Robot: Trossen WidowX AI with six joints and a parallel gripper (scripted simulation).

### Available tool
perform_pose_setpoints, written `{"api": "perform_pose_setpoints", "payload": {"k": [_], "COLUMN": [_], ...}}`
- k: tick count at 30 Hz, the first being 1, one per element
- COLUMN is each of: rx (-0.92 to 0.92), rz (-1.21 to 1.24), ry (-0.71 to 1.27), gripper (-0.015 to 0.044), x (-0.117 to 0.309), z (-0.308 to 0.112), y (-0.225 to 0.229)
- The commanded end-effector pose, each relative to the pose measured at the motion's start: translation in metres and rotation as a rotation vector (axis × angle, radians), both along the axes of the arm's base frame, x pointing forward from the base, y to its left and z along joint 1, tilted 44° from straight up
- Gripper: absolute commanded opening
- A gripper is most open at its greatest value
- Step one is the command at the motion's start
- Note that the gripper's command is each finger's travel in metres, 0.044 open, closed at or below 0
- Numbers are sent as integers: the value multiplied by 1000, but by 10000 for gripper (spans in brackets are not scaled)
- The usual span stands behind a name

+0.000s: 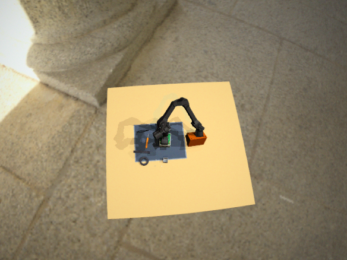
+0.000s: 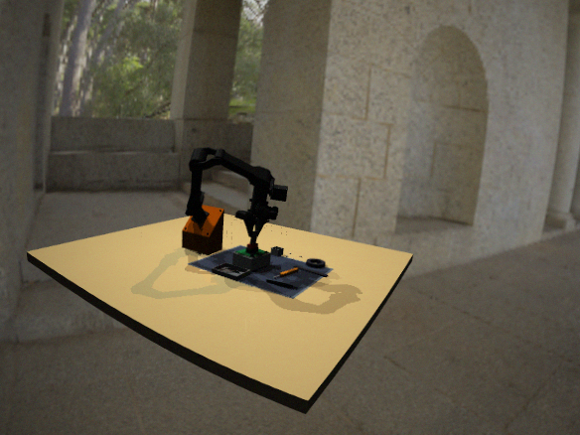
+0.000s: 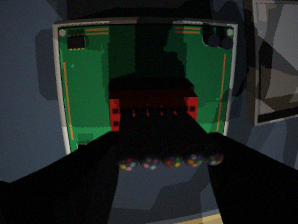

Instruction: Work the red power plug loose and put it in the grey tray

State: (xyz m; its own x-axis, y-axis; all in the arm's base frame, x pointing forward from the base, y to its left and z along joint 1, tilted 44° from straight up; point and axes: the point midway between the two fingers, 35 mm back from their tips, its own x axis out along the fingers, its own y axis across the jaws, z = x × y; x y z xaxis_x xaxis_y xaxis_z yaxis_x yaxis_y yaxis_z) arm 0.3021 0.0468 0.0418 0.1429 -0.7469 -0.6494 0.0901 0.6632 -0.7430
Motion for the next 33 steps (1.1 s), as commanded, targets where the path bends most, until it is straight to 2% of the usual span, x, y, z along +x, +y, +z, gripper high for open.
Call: {"api": "perform_pose_setpoints", "payload": {"k": [1, 14, 18, 27, 33], "rx": [-40, 230, 195, -30, 14], "rz": [17, 61, 56, 19, 26], "ry": [-1, 16, 13, -1, 2], "gripper": [0, 0, 0, 0, 0], "x": [0, -2, -2, -1, -2], "z": [1, 21, 19, 7, 11], "y": [13, -1, 2, 18, 16]}}
